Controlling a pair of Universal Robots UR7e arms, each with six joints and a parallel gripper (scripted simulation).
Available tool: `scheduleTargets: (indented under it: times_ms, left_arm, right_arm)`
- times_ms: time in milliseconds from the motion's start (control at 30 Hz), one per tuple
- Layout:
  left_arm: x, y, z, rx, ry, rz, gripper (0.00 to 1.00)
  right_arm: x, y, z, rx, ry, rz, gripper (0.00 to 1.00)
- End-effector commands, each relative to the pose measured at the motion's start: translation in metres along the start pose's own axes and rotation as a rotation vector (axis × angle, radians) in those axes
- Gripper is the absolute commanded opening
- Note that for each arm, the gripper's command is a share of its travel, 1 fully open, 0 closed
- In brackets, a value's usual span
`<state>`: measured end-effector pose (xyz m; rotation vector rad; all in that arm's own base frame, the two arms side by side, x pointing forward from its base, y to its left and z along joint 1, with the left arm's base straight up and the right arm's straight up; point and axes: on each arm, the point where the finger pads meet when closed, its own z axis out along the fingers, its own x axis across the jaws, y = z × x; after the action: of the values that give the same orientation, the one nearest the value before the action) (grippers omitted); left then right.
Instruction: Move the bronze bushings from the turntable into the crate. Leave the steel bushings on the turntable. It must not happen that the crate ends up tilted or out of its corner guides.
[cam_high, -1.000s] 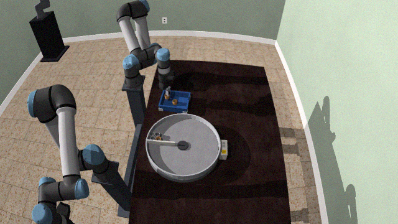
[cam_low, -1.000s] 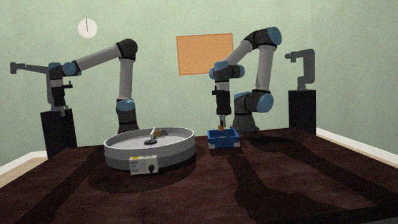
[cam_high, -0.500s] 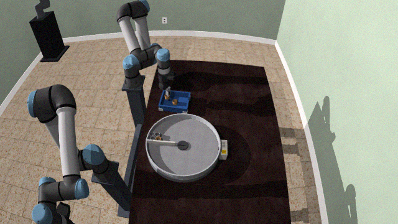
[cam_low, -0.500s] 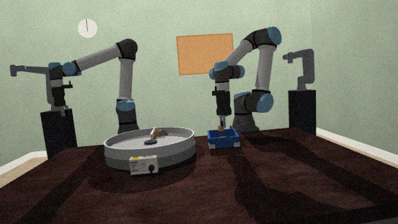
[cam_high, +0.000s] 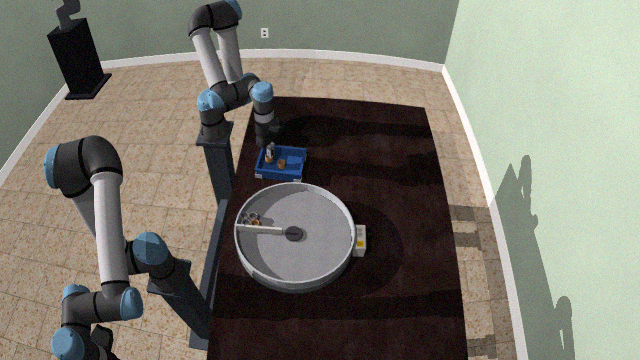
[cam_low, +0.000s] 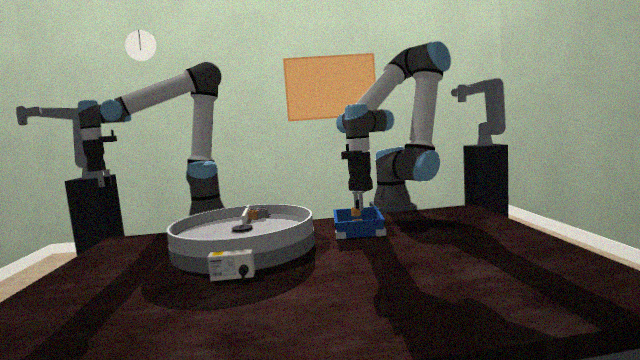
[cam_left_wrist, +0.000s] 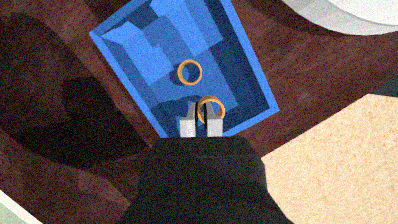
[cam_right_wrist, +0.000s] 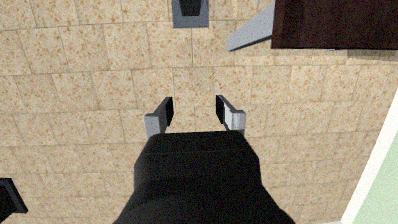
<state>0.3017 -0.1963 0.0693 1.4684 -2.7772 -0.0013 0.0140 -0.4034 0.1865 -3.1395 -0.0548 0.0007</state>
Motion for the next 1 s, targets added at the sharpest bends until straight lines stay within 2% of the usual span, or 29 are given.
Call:
scheduleTargets:
  times_ms: [0,433,967]
  left_arm:
    - [0.000,-0.001,0.009,0.002,0.001,0.000,0.00]
    - [0.000,-0.001,0.021,0.002,0.001,0.000,0.00]
    - [0.000,-0.001,0.022,0.002,0.001,0.000,0.00]
  right_arm:
    - [0.000,0.000,-0.001,-0.002,0.000,0.000,1.00]
    - [0.000,0.000,-0.001,-0.002,0.000,0.000,1.00]
    - [0.000,0.000,-0.001,-0.002,0.000,0.000,1.00]
